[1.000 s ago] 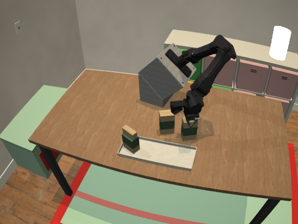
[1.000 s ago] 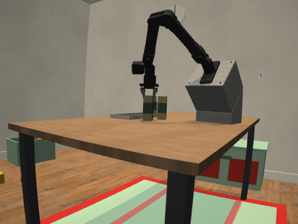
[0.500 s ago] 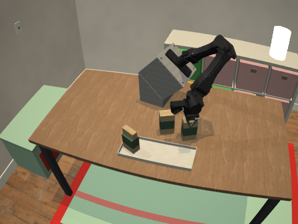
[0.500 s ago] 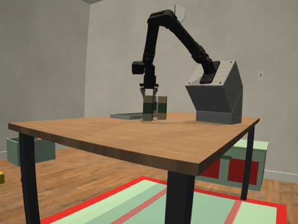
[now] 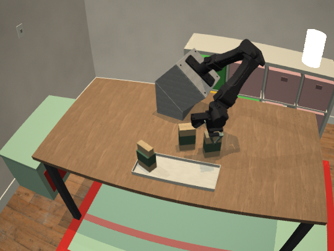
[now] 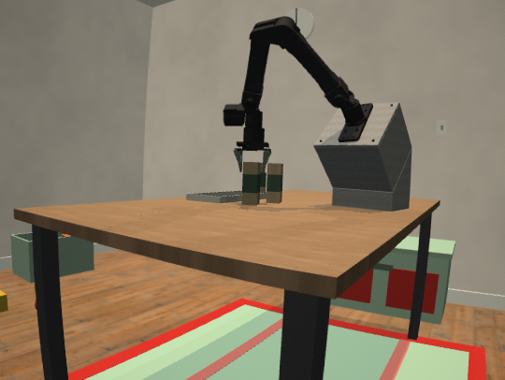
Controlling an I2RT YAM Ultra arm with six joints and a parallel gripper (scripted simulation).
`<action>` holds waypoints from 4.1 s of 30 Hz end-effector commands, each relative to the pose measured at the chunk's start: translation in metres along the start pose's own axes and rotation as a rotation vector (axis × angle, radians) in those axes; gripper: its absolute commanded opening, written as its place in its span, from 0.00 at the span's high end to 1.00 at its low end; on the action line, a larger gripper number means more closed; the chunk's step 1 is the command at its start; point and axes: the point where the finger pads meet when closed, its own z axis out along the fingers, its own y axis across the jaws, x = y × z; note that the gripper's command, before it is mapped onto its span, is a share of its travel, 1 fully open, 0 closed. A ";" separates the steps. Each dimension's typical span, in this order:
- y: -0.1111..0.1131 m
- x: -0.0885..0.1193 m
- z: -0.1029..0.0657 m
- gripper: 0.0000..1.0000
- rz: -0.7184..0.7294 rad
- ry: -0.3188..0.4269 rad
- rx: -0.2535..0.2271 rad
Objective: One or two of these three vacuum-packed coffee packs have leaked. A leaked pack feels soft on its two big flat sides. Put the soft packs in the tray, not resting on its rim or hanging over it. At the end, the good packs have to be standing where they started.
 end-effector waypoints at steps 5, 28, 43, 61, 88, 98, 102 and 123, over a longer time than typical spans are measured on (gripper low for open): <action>0.007 -0.004 -0.007 0.23 -0.001 -0.018 -0.024; 0.007 -0.004 -0.007 0.23 -0.001 -0.018 -0.024; 0.007 -0.004 -0.008 0.23 -0.001 -0.018 -0.025; 0.011 0.001 -0.097 0.23 -0.016 -0.013 -0.035; 0.009 -0.003 -0.095 0.23 -0.007 -0.022 -0.025; 0.009 -0.003 -0.095 0.23 -0.007 -0.022 -0.025; 0.009 -0.003 -0.095 0.23 -0.007 -0.022 -0.025; 0.009 -0.003 -0.095 0.23 -0.007 -0.022 -0.025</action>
